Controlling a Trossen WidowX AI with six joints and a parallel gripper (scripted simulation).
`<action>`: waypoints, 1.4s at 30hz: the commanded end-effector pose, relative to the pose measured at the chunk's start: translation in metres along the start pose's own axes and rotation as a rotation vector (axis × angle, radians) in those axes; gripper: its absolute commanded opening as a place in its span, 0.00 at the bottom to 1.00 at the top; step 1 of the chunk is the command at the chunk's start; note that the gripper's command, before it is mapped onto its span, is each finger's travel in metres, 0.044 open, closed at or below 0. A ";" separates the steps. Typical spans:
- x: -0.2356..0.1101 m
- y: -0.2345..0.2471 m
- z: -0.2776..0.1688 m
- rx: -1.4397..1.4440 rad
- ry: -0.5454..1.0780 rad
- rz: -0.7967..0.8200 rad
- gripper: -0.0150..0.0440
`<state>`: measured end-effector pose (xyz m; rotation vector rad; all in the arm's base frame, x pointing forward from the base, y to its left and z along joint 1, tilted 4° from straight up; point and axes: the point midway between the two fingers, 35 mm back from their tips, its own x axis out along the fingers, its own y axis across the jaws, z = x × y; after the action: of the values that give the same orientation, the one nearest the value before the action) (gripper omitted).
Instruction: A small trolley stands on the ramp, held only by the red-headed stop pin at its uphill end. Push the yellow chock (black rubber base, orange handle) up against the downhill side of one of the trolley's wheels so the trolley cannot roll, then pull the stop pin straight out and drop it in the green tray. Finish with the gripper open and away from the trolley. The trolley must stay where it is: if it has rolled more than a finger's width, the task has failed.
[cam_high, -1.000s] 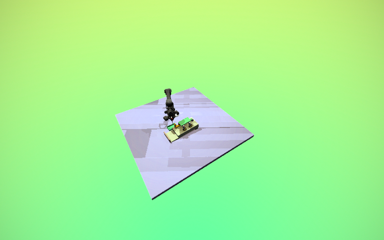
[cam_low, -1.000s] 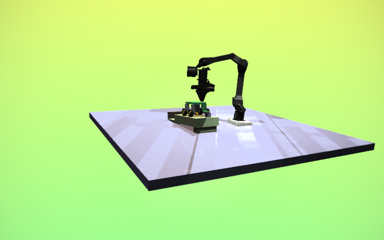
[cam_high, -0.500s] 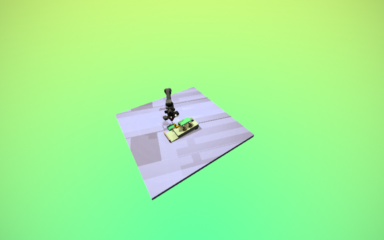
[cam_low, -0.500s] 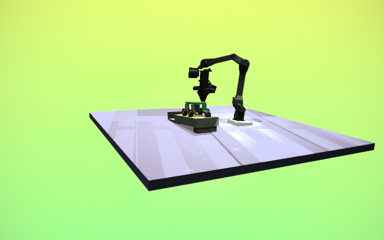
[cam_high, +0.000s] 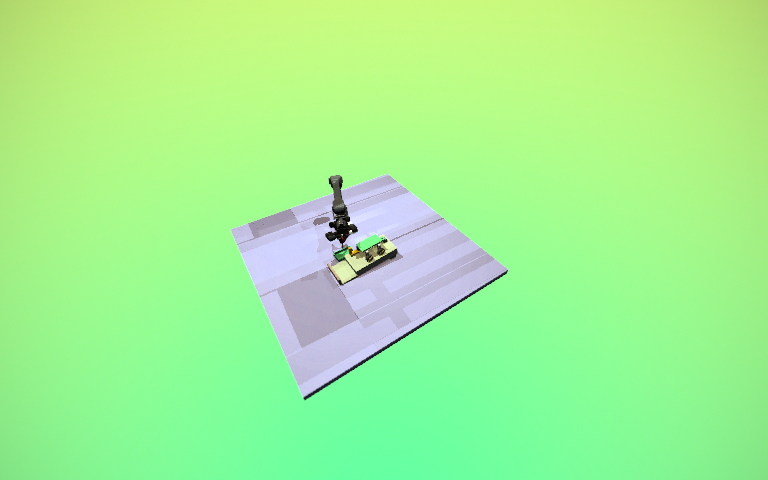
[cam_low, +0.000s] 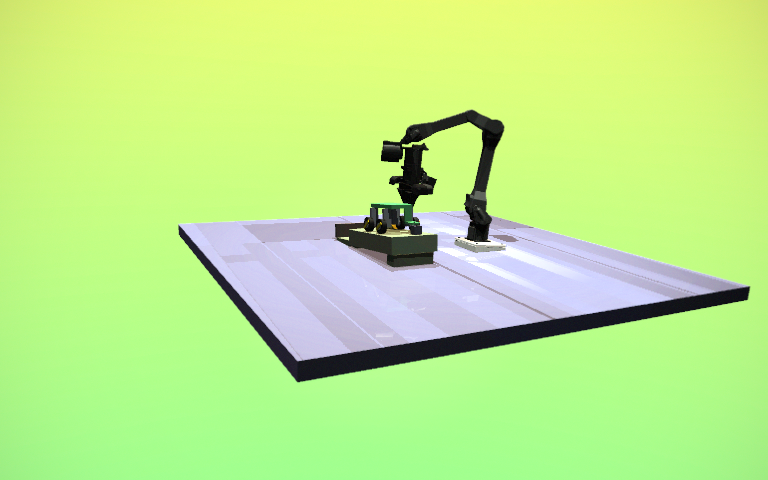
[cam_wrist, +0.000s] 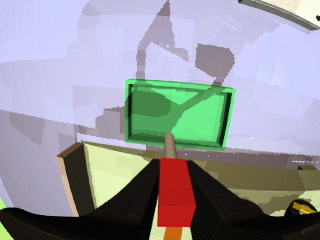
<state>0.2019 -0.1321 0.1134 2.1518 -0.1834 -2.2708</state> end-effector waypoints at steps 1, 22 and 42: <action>0.012 0.002 0.001 0.003 -0.007 0.072 0.25; 0.059 0.022 0.003 0.004 -0.007 0.103 0.30; 0.060 0.009 0.001 0.004 -0.006 0.101 0.58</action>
<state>0.1979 -0.1484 0.0564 2.0905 -0.2813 -2.2199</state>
